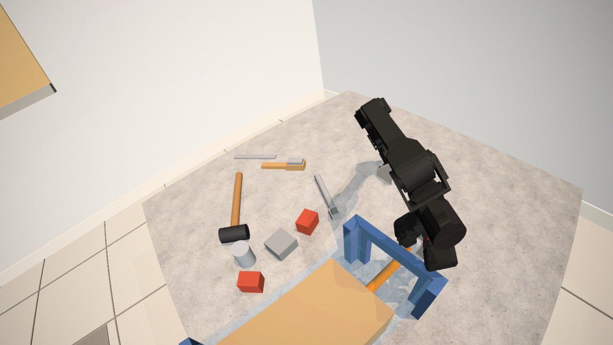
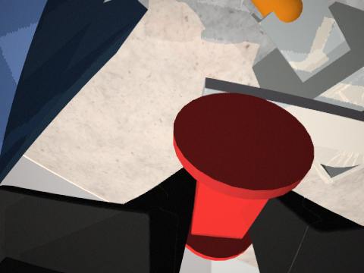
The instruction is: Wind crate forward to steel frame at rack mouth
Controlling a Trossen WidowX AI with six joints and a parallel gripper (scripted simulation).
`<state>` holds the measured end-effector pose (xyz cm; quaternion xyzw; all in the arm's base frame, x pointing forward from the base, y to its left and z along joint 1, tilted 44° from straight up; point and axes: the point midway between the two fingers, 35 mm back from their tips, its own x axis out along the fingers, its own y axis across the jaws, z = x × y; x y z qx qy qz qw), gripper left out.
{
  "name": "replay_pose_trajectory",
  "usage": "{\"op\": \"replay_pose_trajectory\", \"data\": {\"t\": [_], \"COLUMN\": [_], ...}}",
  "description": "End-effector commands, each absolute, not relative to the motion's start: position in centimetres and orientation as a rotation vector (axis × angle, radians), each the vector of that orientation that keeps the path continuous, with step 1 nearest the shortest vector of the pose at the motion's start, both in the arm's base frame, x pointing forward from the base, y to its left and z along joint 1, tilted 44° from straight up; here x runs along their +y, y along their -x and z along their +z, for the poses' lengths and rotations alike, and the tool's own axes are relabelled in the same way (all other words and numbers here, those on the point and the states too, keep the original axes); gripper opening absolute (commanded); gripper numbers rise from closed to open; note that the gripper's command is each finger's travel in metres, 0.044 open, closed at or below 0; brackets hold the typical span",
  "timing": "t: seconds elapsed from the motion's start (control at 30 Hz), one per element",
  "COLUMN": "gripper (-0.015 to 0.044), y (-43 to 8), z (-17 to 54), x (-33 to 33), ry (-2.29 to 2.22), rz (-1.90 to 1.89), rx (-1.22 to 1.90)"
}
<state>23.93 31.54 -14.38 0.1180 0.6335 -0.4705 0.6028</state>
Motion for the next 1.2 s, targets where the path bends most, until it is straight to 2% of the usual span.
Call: {"op": "replay_pose_trajectory", "data": {"t": [0.0,1.17], "gripper": [0.0000,0.0000], "y": [-22.1,-17.2], "z": [-15.6,-16.9], "x": [32.7,34.0], "ry": [-0.270,-0.270], "rz": [-1.076,-1.075], "rx": [1.497,1.501]}}
